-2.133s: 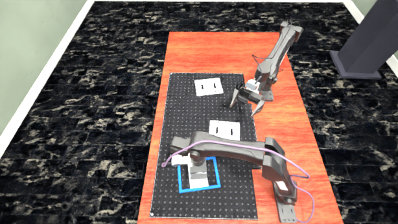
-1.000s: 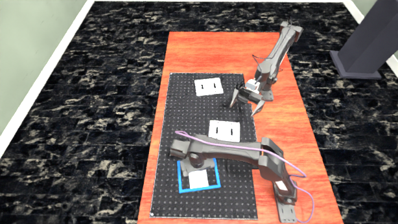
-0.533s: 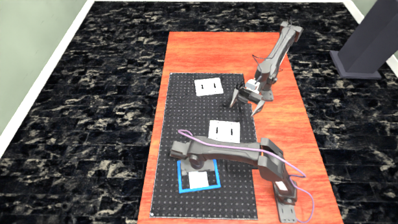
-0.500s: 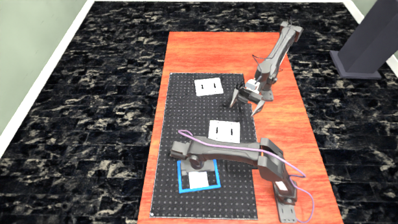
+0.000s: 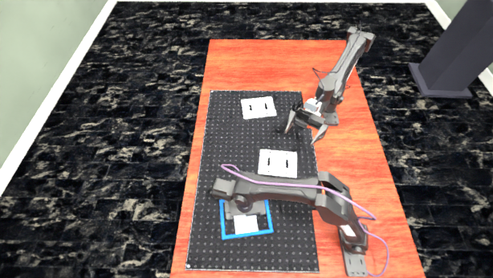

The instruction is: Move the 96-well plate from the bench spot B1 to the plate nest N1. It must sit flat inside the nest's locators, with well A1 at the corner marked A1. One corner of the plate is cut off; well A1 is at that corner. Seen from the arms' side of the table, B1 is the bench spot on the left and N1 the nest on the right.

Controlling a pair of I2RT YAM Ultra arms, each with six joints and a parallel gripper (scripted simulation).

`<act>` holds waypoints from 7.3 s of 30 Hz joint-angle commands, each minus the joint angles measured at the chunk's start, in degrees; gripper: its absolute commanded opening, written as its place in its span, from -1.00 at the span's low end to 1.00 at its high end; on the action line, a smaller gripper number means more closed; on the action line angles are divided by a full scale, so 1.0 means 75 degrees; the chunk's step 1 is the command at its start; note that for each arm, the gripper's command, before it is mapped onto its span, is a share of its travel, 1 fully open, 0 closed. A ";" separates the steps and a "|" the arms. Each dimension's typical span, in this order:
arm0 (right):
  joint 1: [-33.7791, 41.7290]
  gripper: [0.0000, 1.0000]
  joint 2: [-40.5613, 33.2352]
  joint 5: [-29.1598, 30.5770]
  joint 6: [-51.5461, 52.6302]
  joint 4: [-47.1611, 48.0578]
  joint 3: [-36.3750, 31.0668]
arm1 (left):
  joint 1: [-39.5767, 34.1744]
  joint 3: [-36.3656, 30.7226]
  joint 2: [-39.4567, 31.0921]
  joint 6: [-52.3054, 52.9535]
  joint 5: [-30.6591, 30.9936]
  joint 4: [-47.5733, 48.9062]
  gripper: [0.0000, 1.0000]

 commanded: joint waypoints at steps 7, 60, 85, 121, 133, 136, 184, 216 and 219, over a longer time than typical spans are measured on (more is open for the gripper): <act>0.0014 1.00 -0.0133 0.0099 -0.0039 0.0175 0.0063 | 0.0085 -0.0333 0.0181 0.0047 0.0038 0.0541 1.00; 0.0014 1.00 -0.0133 0.0099 -0.0039 0.0175 0.0063 | 0.0076 0.0464 -0.0183 0.0021 0.0036 -0.0461 0.56; -0.0568 1.00 -0.5342 0.0251 -0.0013 -0.7794 0.0995 | 0.0030 0.0574 -0.0075 0.0005 0.0038 -0.0557 0.56; -0.0838 1.00 -0.6441 0.0155 -0.0027 -1.0141 0.2015 | -0.4820 0.0762 0.0005 -0.5073 0.0018 -0.0742 0.56; -0.0838 1.00 -0.6441 0.0155 -0.0028 -1.0141 0.2015 | -0.5147 0.1000 0.0156 -0.5695 -0.0137 -0.0671 0.56; -0.0838 1.00 -0.6441 0.0155 -0.0028 -1.0141 0.2015 | -0.5141 0.0987 0.0147 -0.6720 -0.0122 -0.0678 0.56; -0.0838 1.00 -0.6441 0.0155 -0.0028 -1.0141 0.2015 | -0.5062 0.0823 0.0441 -1.5161 -0.0015 -0.0497 0.56; -0.0838 1.00 -0.6441 0.0155 -0.0028 -1.0141 0.2015 | -0.5054 0.0271 0.0619 -1.5229 -0.0031 0.0420 0.56; -0.0838 1.00 -0.6441 0.0155 -0.0028 -1.0141 0.2015 | -0.5055 0.0141 0.0684 -1.5223 -0.0008 0.0532 0.56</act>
